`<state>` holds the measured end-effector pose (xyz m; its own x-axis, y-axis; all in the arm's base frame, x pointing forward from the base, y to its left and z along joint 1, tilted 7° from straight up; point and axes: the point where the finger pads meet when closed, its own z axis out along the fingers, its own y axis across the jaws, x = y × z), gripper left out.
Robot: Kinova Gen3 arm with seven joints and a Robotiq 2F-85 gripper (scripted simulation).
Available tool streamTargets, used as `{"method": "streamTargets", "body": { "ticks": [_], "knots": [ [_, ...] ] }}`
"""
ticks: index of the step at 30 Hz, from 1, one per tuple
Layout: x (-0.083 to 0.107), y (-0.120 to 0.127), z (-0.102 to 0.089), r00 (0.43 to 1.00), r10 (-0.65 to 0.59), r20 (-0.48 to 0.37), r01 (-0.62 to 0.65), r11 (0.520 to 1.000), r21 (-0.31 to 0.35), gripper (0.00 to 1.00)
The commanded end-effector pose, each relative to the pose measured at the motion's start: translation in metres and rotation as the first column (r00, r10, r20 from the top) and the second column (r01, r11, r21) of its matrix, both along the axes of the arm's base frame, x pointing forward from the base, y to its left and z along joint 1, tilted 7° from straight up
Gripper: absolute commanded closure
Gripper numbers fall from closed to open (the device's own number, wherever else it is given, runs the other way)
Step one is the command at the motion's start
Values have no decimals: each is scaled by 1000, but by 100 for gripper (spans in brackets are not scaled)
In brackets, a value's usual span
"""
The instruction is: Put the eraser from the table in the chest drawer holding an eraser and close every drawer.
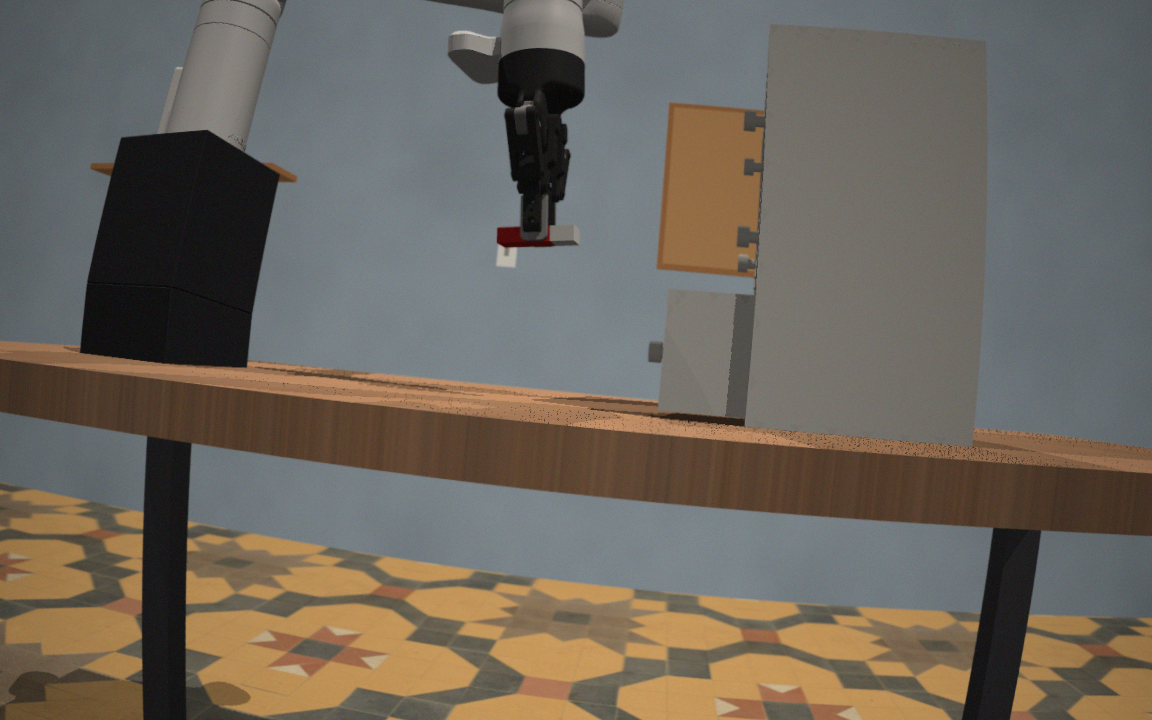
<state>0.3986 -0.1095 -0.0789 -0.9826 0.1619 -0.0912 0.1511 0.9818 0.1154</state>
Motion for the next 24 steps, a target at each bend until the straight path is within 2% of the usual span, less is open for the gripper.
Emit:
{"method": "streamTargets", "body": {
  "ticks": [1,24],
  "knots": [
    [0,0,1,1000,-3,7,3,1000,-2,81],
    [-2,0,0,995,-13,104,15,1000,-16,81]
  ]
}}
